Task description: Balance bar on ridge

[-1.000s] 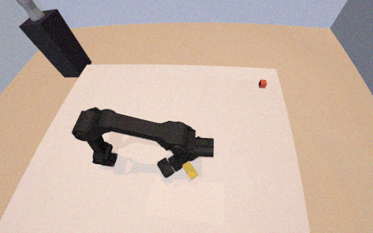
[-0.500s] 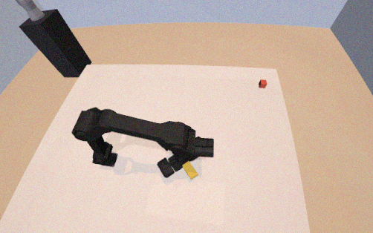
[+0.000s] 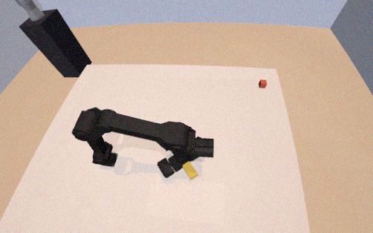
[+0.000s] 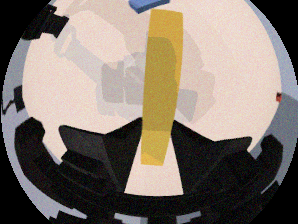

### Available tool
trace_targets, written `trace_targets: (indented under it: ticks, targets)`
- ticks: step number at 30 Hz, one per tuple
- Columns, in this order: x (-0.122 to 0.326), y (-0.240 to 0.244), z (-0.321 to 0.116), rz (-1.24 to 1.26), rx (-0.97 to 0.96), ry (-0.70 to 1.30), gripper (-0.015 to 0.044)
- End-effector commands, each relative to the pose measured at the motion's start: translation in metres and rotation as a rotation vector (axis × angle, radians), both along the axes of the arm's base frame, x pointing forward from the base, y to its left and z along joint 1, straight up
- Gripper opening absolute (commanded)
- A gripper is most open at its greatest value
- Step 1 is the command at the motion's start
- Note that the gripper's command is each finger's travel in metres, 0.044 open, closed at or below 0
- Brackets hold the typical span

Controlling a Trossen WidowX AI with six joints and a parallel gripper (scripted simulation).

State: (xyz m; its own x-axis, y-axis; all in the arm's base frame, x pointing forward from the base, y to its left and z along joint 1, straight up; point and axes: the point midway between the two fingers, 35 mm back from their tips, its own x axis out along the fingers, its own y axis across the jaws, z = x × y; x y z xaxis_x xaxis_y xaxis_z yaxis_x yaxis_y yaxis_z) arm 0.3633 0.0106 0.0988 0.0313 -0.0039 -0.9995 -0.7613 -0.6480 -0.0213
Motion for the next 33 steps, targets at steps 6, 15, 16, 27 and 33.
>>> trace_targets:
  ticks: [6,15,16,27,33]
  targets:
    - [0.0001,0.001,-0.0013,0.001,0.005,0.0,0.0]
    - [0.0002,0.0011,-0.0021,0.001,0.005,0.0,0.0]
    - [0.0001,0.0011,-0.0022,0.001,0.005,0.0,0.0]
    - [0.0001,0.0011,-0.0031,0.001,0.005,0.0,0.0]
    - [0.0,0.0011,-0.0036,0.001,0.005,0.0,0.0]
